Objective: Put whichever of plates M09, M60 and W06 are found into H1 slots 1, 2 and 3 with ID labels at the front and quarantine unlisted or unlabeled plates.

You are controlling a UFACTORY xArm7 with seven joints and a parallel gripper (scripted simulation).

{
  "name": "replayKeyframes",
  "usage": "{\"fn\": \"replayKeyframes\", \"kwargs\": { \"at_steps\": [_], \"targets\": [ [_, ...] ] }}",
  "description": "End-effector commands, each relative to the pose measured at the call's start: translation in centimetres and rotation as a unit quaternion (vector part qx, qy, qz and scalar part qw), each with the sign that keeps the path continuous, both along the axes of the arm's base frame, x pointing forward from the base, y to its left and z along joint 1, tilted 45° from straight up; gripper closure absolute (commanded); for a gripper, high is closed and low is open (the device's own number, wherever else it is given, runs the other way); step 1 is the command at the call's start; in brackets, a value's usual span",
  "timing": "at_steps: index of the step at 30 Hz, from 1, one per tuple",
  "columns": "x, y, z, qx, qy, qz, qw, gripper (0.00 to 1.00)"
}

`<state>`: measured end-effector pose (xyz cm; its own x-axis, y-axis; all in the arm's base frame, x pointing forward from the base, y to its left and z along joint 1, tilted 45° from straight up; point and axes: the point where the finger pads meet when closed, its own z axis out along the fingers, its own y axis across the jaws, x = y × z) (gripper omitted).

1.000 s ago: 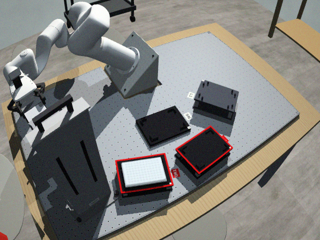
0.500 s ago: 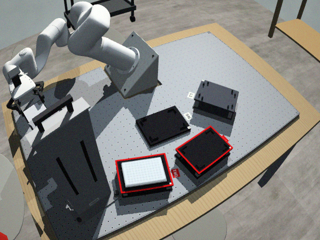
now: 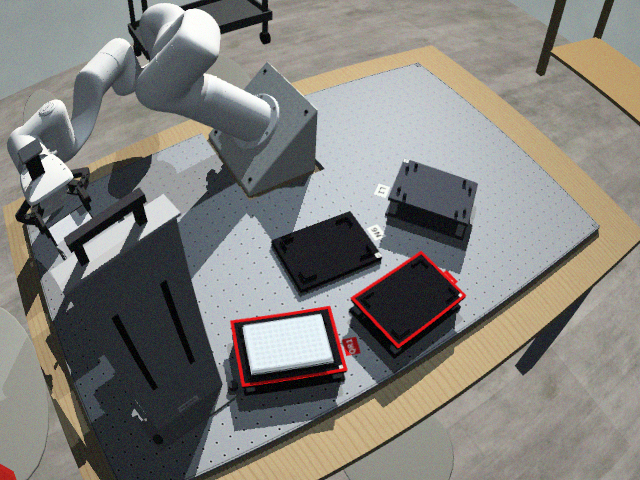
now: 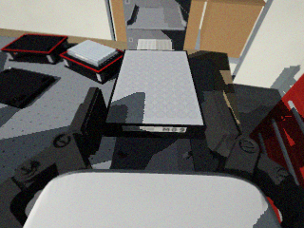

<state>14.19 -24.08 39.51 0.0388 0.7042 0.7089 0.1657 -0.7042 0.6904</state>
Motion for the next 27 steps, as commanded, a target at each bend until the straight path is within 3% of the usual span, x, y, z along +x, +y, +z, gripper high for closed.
{"fn": "replayKeyframes", "kwargs": {
  "at_steps": [1, 27],
  "targets": [
    [0.0, -0.3, -0.3, -0.001, 0.001, 0.0, 1.0, 1.0],
    [-0.2, -3.1, -3.2, -0.001, 0.001, 0.0, 1.0, 1.0]
  ]
}}
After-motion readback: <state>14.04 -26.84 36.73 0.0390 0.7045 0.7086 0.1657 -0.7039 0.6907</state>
